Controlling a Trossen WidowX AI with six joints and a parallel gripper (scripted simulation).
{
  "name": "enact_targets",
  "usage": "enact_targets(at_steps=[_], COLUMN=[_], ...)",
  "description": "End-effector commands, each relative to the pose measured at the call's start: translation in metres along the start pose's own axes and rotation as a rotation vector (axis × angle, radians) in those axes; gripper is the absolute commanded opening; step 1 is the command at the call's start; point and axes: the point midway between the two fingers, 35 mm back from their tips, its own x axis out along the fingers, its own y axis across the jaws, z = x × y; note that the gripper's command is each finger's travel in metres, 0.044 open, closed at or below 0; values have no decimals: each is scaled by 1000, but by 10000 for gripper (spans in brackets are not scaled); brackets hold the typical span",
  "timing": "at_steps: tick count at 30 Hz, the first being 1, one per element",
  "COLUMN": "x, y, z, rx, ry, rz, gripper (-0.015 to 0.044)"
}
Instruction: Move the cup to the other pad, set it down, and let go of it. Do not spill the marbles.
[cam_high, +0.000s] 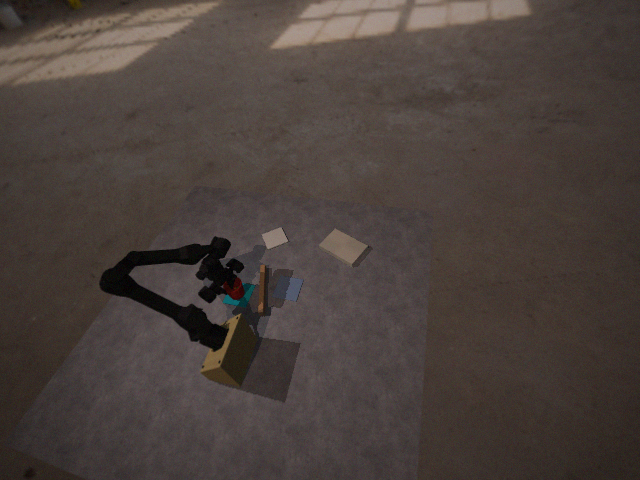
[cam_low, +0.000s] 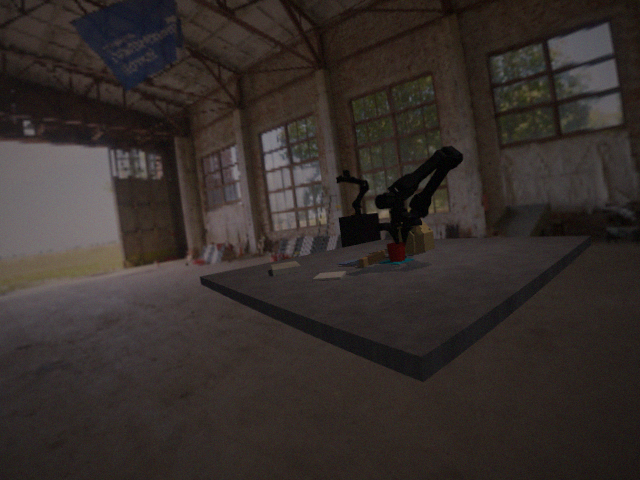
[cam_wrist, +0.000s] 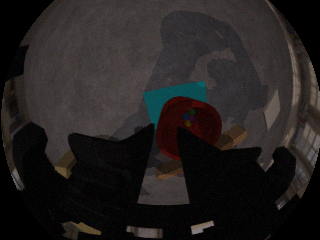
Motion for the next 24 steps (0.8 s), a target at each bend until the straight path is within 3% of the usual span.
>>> enact_targets(at_steps=[1, 24], x=[-5, -30], y=[-1, -1], z=[1, -1], rx=[-5, -2], ry=[-1, -5], rz=[-2, 2], gripper=[128, 128])
